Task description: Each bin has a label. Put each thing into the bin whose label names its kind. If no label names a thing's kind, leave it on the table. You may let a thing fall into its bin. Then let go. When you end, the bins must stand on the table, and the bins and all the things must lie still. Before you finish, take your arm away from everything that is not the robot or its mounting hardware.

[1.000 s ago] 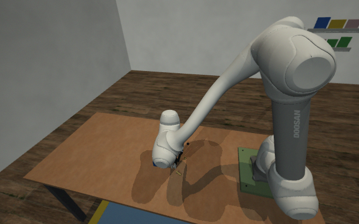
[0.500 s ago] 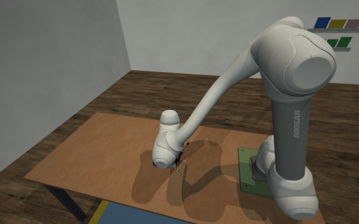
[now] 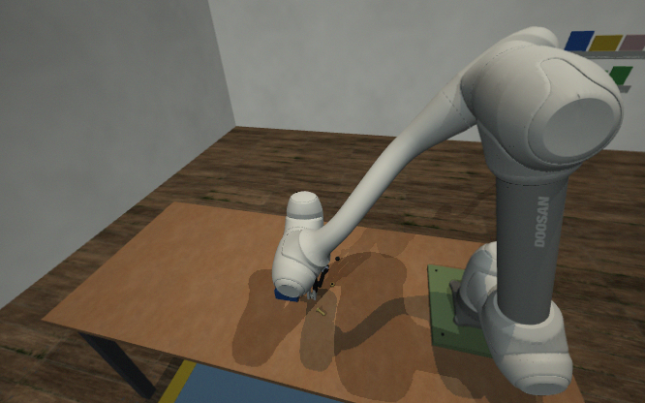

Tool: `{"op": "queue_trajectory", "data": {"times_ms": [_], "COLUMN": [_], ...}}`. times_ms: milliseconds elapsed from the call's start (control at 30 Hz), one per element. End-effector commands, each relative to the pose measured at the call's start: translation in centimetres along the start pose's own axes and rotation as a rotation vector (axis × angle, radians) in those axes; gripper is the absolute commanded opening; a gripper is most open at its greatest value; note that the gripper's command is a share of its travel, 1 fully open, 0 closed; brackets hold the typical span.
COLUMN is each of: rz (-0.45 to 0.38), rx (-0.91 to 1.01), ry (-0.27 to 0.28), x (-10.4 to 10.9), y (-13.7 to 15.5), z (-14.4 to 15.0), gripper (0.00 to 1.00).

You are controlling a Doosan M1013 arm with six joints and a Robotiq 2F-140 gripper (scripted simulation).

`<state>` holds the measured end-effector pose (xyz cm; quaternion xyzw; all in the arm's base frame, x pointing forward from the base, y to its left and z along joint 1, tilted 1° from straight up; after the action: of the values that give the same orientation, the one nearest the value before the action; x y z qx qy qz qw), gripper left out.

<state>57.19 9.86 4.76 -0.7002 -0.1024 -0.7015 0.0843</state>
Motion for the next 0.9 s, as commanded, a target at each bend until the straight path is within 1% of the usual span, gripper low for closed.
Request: {"op": "queue_trajectory", "data": {"times_ms": [0, 300, 733, 800, 867], "rz": [0.0, 0.0, 0.0, 0.0, 0.0], "rx": [0.0, 0.0, 0.0, 0.0, 0.0], "ry": [0.0, 0.0, 0.0, 0.0, 0.0], "x": [0.9, 3.9, 3.9, 4.5, 4.5], "y": [0.0, 0.0, 0.0, 0.0, 0.3], "z": [0.0, 0.0, 0.0, 0.0, 0.5], "gripper": [0.07, 0.07, 0.07, 0.07, 0.07]}}
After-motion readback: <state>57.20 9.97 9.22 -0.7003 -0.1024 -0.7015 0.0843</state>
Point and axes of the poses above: the point where the finger pads meet when closed, its own x axis back along the fingers, its own z axis across the jaws, y = z × x, the point moved 1 cm from there along x, back along the fingers, and after that the axes turned 10 degrees about x, right-handed, at the moved point
